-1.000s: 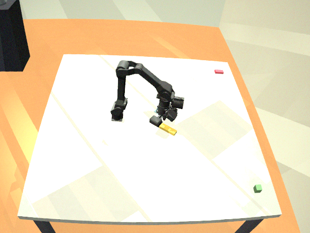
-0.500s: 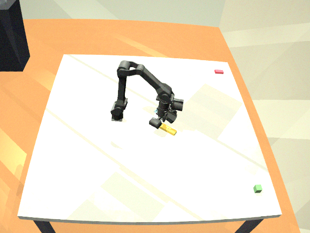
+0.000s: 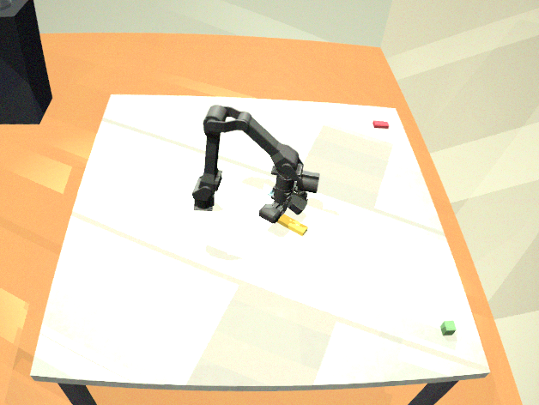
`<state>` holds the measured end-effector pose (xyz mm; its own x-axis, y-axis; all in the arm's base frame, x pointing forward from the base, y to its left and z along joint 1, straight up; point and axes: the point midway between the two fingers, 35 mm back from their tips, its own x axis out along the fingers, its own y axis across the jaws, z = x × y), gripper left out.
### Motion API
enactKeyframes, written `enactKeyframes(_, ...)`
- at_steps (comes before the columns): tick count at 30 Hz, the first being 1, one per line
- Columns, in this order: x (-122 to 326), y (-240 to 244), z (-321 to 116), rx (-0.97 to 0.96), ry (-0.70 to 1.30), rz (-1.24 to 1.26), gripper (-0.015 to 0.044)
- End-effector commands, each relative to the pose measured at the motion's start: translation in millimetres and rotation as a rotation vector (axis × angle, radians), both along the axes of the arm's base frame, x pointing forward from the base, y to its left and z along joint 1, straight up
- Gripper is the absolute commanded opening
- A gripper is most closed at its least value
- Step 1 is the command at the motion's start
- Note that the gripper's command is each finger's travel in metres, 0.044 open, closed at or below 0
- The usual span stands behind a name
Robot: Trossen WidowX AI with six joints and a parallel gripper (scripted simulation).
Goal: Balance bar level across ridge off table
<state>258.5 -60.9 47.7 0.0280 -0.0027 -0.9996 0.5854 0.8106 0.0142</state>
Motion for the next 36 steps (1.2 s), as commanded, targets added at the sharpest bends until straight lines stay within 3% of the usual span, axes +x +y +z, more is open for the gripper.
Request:
enactKeyframes(1,0.0,0.0,0.0,0.000,0.000,0.000,0.0118)
enactKeyframes(3,0.0,0.0,0.0,0.000,0.000,0.000,0.0104)
enactKeyframes(7,1.2,-0.3,6.2,-0.001,0.000,0.000,0.0000)
enactKeyframes(36,2.8,-1.1,80.4,-0.003,-0.001,0.002,0.0000)
